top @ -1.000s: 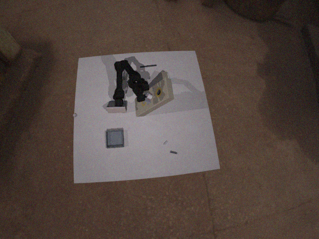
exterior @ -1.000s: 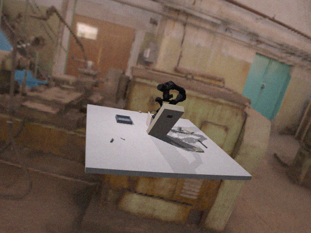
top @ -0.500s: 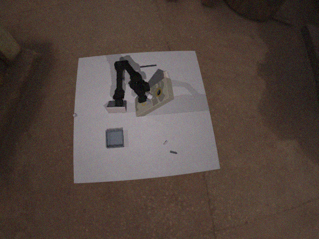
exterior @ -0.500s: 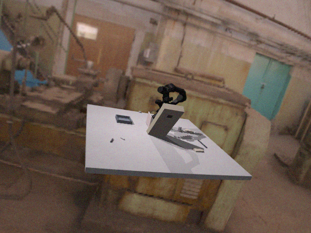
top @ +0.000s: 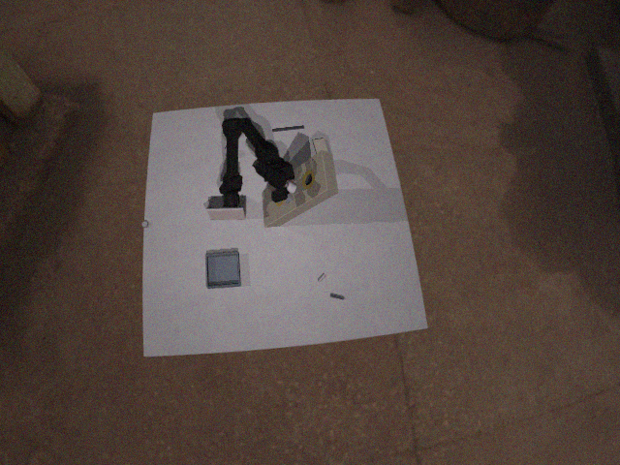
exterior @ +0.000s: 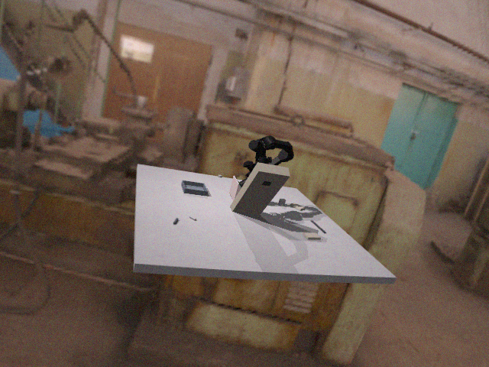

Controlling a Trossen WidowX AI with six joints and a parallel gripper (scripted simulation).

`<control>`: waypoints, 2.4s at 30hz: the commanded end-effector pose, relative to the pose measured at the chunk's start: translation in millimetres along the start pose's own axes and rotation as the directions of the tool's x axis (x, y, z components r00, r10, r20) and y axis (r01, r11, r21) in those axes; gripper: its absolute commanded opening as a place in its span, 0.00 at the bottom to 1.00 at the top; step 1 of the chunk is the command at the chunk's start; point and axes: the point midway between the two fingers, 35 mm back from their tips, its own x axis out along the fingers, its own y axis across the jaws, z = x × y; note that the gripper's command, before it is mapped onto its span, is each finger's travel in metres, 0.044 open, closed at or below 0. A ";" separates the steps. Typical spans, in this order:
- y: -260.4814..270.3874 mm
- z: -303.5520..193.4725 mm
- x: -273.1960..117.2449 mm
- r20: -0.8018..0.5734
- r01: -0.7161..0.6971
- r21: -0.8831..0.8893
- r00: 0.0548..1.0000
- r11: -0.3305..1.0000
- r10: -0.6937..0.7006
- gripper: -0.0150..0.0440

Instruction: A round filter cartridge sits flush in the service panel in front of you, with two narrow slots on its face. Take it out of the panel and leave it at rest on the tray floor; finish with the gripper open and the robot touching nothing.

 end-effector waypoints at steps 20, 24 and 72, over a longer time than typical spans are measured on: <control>0.3 -0.1 3.2 0.000 -0.001 0.000 1.000 1.000 0.001 0.50; 0.3 4.8 0.8 0.000 -0.001 0.001 1.000 1.000 0.001 0.32; -88.9 24.0 -84.6 0.057 0.032 0.026 0.998 0.999 -0.034 0.25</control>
